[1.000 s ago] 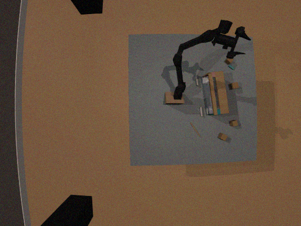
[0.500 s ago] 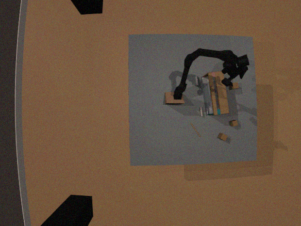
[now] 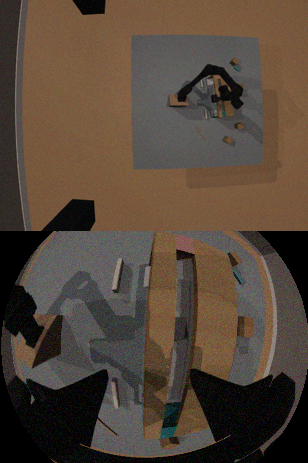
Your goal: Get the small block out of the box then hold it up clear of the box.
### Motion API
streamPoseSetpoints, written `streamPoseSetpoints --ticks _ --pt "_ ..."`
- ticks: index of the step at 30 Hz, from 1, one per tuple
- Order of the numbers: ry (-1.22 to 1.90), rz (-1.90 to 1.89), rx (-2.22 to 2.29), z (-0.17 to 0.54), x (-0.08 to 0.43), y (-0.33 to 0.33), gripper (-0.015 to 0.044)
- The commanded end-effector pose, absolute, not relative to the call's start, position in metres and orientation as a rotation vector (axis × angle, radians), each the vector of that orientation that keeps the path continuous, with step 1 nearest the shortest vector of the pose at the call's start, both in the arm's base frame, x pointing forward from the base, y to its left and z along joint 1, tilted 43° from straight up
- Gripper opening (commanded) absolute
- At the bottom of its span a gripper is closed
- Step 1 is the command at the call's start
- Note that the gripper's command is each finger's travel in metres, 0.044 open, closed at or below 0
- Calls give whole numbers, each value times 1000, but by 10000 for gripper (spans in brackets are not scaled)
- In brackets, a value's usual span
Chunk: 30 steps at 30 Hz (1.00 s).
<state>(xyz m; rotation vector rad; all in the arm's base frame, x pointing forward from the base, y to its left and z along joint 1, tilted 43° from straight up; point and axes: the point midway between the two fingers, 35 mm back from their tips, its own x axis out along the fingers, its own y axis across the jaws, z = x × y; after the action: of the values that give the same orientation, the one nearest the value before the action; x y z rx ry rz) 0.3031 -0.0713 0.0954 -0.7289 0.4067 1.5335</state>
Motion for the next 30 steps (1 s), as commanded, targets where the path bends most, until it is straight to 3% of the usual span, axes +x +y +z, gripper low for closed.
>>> streamPoseSetpoints --ticks 1,30 --pt "368 1550 -599 90 295 -64 400" --pt "373 1561 -598 67 297 -44 400"
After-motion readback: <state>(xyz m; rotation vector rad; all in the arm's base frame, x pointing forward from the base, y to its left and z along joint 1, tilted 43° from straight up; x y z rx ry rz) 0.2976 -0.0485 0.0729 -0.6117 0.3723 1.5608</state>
